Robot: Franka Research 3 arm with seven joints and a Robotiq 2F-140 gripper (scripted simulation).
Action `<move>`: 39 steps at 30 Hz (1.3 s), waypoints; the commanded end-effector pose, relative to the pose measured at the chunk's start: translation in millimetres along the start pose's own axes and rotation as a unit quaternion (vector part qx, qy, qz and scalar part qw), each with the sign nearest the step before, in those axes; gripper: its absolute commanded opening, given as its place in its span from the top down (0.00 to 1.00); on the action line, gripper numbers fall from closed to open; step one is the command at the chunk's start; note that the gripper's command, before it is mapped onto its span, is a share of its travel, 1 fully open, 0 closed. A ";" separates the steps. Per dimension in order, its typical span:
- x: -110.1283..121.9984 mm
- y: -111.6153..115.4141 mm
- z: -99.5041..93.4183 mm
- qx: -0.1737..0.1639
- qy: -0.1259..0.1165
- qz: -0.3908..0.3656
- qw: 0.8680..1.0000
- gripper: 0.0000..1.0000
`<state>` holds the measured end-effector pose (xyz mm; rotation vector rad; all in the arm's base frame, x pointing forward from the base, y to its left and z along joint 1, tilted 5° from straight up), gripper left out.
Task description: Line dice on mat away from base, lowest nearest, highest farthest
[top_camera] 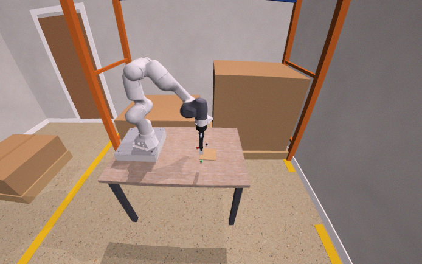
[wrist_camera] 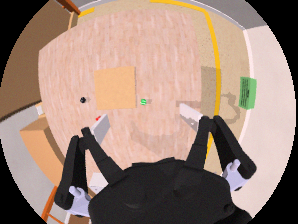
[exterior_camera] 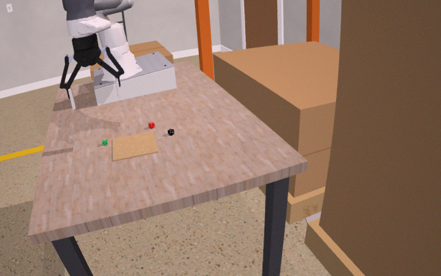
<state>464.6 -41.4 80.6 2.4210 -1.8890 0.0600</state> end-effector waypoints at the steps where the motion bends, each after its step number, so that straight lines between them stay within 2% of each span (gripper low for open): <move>1: -0.9 0.4 -0.4 -0.001 0.002 0.009 1.000 0.00; 27: -0.9 0.4 3.9 0.001 0.000 0.009 1.000 0.00; 31: -1.4 -0.1 22.8 0.001 0.000 0.009 1.000 0.00; 39: -2.9 -1.6 80.2 0.001 0.000 0.009 1.000 0.00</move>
Point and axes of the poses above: the point where the finger pads meet when closed, its own z axis out along the fingers, its own x axis across the jaws, y = z × x, the point moved 1 cm from there along -z, back along the fingers, and after that the axes turned 5 degrees about -z, right-handed, at the moved point
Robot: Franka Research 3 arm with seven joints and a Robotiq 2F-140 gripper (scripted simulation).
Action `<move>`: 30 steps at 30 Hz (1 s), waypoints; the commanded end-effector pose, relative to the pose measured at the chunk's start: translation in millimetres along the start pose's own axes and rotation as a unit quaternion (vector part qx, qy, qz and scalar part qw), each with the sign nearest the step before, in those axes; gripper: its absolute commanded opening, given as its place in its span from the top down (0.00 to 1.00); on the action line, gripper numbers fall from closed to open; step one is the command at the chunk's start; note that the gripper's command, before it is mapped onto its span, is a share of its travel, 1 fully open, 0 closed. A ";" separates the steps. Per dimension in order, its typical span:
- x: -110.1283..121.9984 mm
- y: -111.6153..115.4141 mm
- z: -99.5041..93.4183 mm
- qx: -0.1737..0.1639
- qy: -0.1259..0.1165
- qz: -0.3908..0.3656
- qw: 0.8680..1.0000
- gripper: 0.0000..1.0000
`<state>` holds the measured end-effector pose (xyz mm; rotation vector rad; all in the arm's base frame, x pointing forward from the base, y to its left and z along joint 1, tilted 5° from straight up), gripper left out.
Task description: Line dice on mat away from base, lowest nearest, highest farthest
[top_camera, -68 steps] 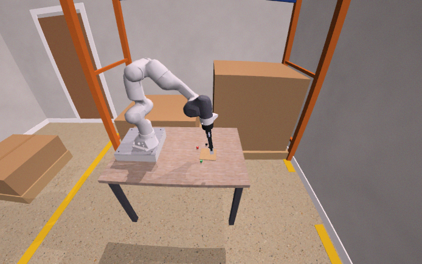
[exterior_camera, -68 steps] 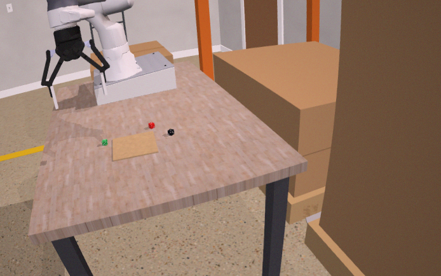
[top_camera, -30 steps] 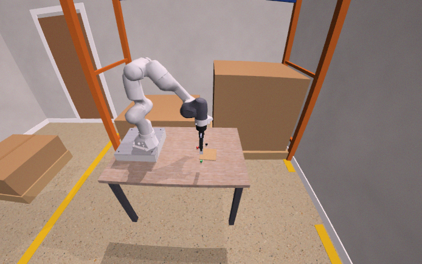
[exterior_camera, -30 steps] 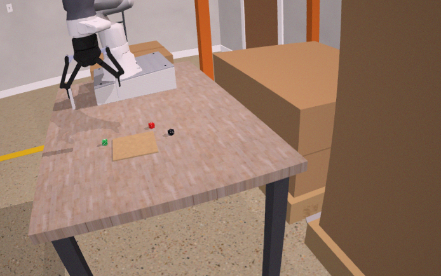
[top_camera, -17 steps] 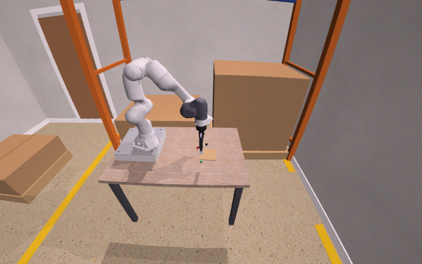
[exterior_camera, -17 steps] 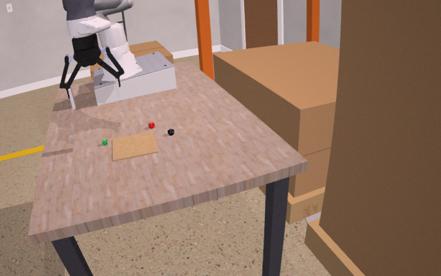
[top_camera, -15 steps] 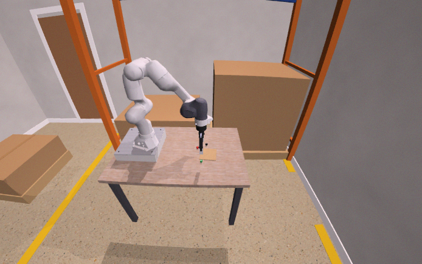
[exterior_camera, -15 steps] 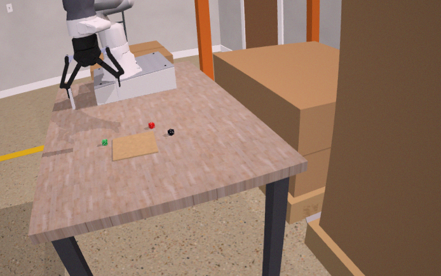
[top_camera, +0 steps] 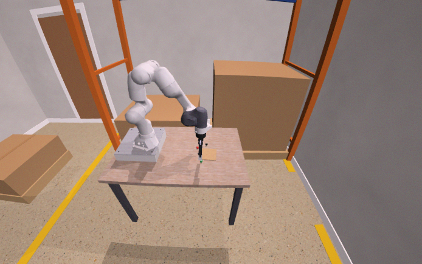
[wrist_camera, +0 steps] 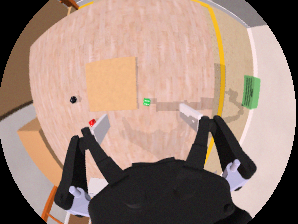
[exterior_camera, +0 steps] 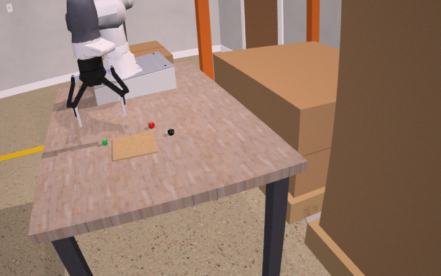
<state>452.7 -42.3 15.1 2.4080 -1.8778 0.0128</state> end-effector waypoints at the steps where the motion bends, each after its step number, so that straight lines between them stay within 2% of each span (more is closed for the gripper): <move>1: 4.1 -12.1 19.7 0.017 0.006 0.010 1.000 0.00; 3: 4.0 -12.5 27.8 0.017 0.006 0.010 1.000 0.00; 8: 4.0 -12.8 33.3 0.017 0.006 0.010 1.000 0.00; 30: 4.0 -12.9 33.8 0.017 0.006 0.010 1.000 0.00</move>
Point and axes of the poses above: the point where the finger pads meet when closed, its own z axis out along the fingers, its own x axis across the jaws, y = z × x, the point moved 1 cm from there along -z, back along the fingers, and after that the axes turned 5 degrees about -z, right-handed, at the moved point
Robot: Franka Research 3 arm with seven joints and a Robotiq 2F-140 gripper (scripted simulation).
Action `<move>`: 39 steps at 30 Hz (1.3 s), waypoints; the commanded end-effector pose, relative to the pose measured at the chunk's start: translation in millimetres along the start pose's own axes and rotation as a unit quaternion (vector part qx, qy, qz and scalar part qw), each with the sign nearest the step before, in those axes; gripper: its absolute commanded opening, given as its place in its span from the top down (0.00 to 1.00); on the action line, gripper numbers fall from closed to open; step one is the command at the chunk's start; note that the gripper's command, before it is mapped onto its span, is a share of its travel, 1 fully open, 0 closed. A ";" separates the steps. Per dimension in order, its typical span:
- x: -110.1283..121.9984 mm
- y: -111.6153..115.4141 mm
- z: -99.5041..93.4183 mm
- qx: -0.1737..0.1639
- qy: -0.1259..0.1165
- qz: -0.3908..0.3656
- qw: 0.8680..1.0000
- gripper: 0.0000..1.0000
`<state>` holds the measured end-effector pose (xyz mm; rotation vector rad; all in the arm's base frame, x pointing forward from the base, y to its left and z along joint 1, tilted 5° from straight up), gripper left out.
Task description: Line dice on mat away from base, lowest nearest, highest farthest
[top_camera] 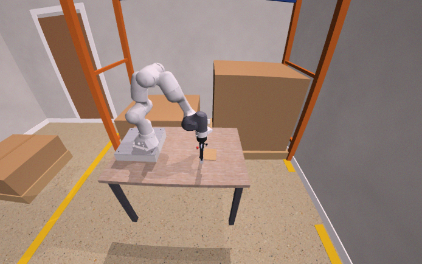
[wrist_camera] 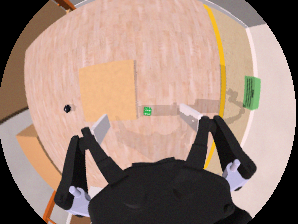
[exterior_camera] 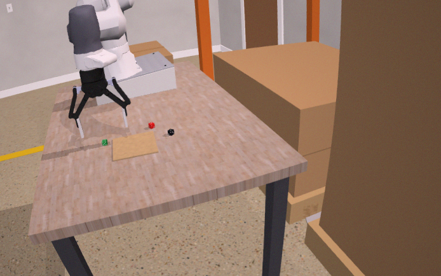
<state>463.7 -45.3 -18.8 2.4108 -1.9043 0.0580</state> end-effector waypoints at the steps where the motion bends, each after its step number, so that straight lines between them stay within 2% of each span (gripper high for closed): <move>1: 0.4 -0.8 0.4 0.001 0.001 0.003 1.000 0.00; 29: -1.7 -0.5 0.4 0.001 0.001 0.003 1.000 0.00; 34: -18.8 2.2 0.4 0.001 0.001 0.003 1.000 0.00; 39: -53.9 7.6 0.5 0.001 0.001 0.003 1.000 0.00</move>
Point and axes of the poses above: the point where the finger pads meet when closed, its own z axis out along the fingers, its own x axis across the jaws, y = z × x, the point moved 1 cm from there along -z, back along the fingers, and after that the axes turned 5 degrees about -z, right-handed, at the moved point
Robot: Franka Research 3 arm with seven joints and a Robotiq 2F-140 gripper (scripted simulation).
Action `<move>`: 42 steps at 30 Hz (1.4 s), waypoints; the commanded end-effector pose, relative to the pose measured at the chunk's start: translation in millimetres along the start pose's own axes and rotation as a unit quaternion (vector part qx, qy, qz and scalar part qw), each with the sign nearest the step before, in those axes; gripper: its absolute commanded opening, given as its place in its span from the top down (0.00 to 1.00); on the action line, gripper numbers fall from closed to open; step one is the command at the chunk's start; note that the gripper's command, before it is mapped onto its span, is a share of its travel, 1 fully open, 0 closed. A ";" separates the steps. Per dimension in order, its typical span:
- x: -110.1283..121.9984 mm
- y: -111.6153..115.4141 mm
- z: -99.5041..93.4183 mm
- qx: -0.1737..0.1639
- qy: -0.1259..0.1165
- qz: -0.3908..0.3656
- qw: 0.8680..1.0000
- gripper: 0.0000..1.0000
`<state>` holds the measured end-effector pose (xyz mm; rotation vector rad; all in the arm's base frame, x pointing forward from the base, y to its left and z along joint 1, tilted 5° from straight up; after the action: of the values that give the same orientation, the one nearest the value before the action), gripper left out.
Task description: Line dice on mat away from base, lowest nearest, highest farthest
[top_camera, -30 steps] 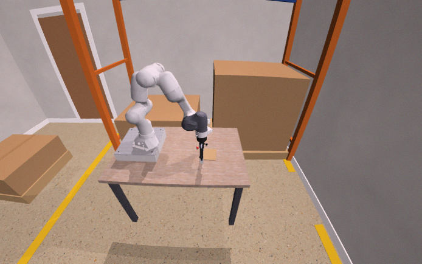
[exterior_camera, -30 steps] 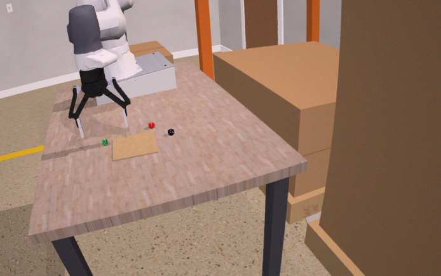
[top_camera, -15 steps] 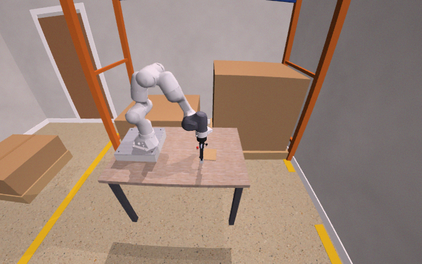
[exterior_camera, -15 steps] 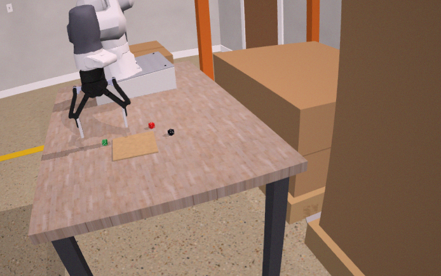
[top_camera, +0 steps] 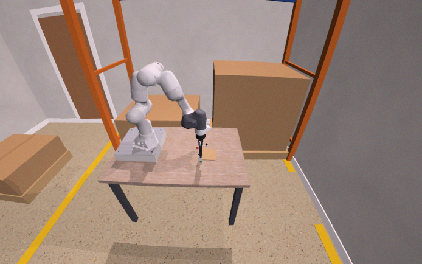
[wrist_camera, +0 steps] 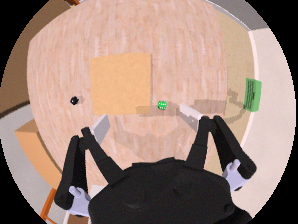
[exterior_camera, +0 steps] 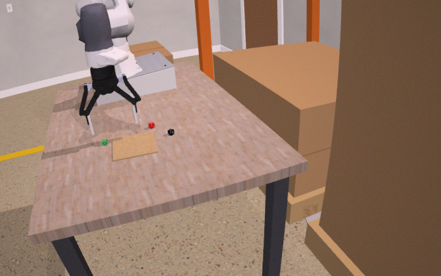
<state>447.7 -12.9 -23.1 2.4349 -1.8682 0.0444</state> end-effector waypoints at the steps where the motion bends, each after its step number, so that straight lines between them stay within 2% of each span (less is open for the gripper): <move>1: -27.1 0.2 -1.4 0.004 0.003 0.017 1.000 0.00; 2: -35.9 1.3 -1.3 0.004 0.003 0.017 1.000 0.00; 4: -35.9 1.3 -1.3 0.004 0.003 0.017 1.000 0.00; 12: -102.9 9.7 -0.8 0.004 0.003 0.017 1.000 0.00; 18: -131.8 13.3 -0.6 0.004 0.003 0.017 1.000 0.00; 42: -137.7 14.1 -0.5 0.004 0.003 0.017 1.000 0.00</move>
<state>397.9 116.1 -31.9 2.4228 -1.8849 0.0576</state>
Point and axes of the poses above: the point where the finger pads meet when closed, its own z axis out along the fingers, its own x axis across the jaws, y = z × x, the point moved 1 cm from there along -z, back along the fingers, and after that the axes turned 5 degrees about -z, right-handed, at the moved point
